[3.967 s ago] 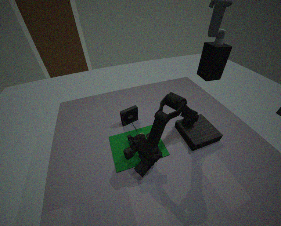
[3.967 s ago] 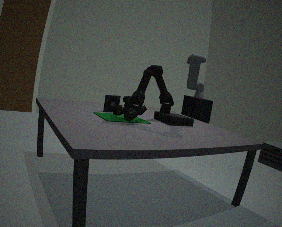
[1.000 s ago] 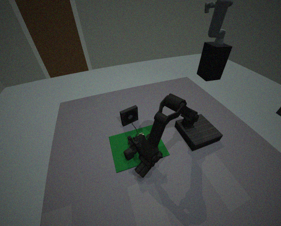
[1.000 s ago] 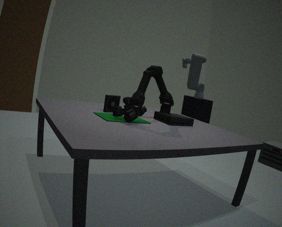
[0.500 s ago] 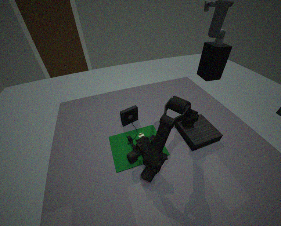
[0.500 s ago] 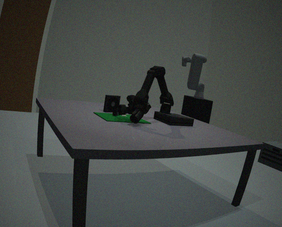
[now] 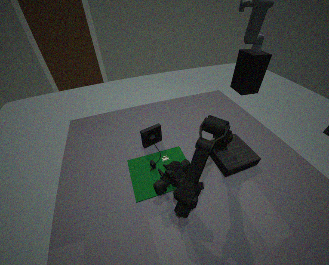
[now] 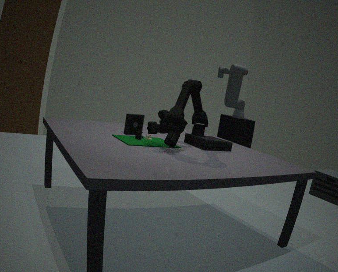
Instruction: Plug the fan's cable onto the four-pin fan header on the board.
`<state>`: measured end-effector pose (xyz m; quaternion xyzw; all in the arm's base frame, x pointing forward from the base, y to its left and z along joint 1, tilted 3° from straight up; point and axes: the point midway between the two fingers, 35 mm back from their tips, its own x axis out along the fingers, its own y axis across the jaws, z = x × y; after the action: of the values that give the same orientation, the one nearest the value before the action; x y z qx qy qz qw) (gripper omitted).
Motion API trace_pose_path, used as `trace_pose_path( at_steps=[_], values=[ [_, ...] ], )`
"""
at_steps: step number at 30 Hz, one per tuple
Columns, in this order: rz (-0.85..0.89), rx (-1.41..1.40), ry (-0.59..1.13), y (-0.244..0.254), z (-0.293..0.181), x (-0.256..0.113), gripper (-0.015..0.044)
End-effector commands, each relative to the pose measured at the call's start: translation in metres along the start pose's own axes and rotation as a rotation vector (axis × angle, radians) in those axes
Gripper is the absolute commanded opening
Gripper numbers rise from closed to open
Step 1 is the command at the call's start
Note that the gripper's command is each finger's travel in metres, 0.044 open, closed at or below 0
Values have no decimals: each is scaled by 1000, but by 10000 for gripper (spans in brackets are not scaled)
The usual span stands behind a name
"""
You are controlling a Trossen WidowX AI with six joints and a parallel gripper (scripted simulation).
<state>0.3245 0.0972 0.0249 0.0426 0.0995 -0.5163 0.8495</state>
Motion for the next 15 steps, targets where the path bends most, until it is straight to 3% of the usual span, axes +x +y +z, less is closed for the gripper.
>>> trace_pose_path(
  at_steps=[1, 6, 15],
  values=[
    [-3, 2, -4, -1, 7, -13, 140],
    [-4, 2, -11, -3, 12, -23, 140],
    [-145, -28, 118, -15, 17, -10, 376]
  ],
)
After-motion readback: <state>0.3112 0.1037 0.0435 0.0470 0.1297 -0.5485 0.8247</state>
